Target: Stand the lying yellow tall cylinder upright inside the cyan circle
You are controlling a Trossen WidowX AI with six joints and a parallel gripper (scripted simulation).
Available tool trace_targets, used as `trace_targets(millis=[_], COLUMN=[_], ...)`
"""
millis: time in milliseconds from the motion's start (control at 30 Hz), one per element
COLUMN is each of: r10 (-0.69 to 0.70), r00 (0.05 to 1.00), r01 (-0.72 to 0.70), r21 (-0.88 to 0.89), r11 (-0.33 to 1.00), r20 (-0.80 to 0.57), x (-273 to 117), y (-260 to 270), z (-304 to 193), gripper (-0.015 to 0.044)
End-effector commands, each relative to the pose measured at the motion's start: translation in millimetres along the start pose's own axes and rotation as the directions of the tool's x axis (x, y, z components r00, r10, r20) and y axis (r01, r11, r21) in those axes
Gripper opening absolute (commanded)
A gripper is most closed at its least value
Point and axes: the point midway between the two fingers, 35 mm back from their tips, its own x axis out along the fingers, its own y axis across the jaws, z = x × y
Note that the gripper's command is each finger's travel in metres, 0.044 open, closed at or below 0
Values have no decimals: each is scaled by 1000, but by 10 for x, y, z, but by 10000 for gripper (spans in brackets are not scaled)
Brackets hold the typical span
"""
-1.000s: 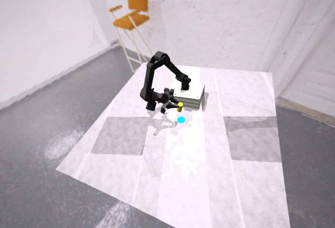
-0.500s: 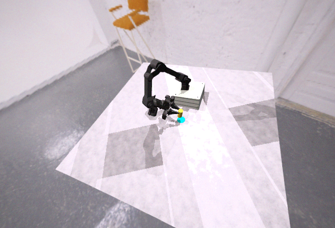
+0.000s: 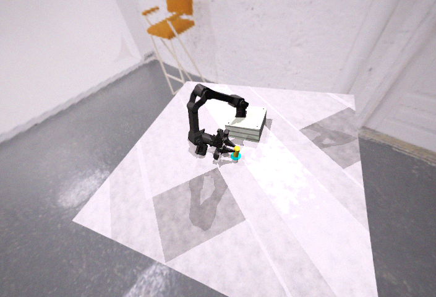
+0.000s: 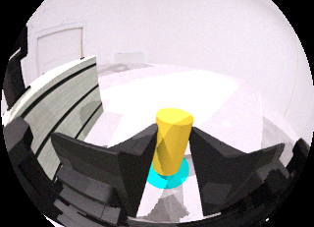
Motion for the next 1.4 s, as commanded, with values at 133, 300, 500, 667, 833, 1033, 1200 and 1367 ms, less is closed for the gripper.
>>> trace_targets(millis=[133, 300, 500, 667, 833, 1033, 1200, 1367], r10=[-6, -6, -6, -6, -6, -6, -6, 70], r00=[1000, 1000, 1000, 1000, 1000, 1000, 1000, 995], r01=[5, 5, 5, 5, 6, 6, 6, -69], r21=[6, 6, 6, 6, 4, -2, -4, 12], r11=[1000, 1000, 1000, 1000, 1000, 1000, 1000, 998], r20=[4, 4, 4, 4, 3, 2, 1, -67], x=[18, 18, 18, 18, -55, -210, -264, -199], y=[-8, -8, -8, -8, -24, -21, -3, 48], z=[-27, -27, -27, -27, 152, 592, 775, 800], gripper=[105, 184, 341, 400, 400, 400, 400, 400])
